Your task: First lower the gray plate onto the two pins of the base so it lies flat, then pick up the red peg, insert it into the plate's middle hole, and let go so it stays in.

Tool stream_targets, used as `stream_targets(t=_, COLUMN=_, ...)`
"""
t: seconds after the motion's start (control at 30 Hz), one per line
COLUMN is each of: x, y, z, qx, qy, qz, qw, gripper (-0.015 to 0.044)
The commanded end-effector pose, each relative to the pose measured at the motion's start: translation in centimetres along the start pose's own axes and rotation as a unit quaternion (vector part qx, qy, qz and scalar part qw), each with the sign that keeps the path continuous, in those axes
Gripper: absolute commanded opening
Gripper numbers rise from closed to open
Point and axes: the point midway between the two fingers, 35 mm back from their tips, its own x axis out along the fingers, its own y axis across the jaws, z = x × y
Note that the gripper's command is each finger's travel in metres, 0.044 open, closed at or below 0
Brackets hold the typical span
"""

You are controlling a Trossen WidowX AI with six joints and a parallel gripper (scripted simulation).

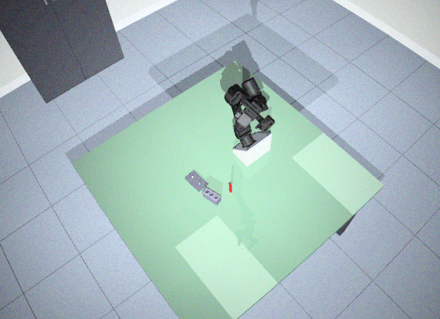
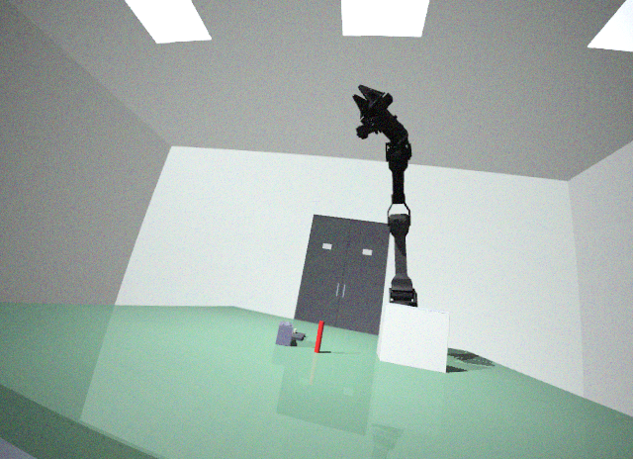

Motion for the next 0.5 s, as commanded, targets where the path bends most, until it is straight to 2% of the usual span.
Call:
stream_targets(t=0.0, x=2.1, y=-3.5, z=6.1, qx=-0.058, qy=-0.064, qz=-0.063, qw=0.994, gripper=0.044)
stream_targets(t=0.23, x=3.3, y=-7.5, z=17.9, qx=-0.141, qy=-0.184, qz=-0.175, qw=0.957, gripper=0.044)
stream_targets(t=0.47, x=1.1, y=-10.3, z=29.7, qx=-0.197, qy=-0.298, qz=-0.295, qw=0.886, gripper=0.044)
